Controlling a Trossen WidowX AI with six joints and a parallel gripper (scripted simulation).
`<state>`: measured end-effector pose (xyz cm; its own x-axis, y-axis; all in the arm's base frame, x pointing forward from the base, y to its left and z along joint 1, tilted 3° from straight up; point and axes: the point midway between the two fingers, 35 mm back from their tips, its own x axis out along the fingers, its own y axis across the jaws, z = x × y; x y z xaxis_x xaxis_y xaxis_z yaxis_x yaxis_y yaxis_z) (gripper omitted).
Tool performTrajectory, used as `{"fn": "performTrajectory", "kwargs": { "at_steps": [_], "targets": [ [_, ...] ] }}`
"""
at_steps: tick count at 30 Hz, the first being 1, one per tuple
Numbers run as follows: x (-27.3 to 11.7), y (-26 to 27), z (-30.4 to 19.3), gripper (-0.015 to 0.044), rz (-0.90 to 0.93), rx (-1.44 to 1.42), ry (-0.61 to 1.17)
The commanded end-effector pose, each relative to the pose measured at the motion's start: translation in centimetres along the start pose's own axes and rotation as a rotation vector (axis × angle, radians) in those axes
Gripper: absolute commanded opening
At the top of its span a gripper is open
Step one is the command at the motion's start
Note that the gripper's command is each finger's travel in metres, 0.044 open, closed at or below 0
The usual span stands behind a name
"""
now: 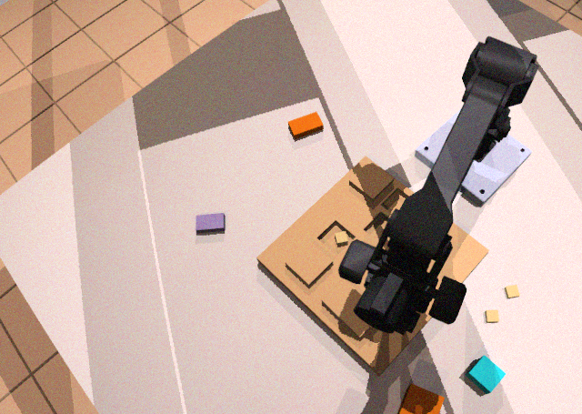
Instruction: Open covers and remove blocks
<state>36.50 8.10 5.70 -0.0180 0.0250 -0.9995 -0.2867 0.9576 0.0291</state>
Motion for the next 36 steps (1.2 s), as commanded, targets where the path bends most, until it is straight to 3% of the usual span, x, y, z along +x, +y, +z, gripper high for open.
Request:
{"fn": "performTrajectory", "kwargs": {
  "at_steps": [1, 36],
  "targets": [
    [0.2, 0.0, 0.0, 0.0144, -0.001, 0.063, 0.0],
    [1.5, -0.1, 0.0, 0.0144, -0.001, 0.145, 0.0]
  ]
}}
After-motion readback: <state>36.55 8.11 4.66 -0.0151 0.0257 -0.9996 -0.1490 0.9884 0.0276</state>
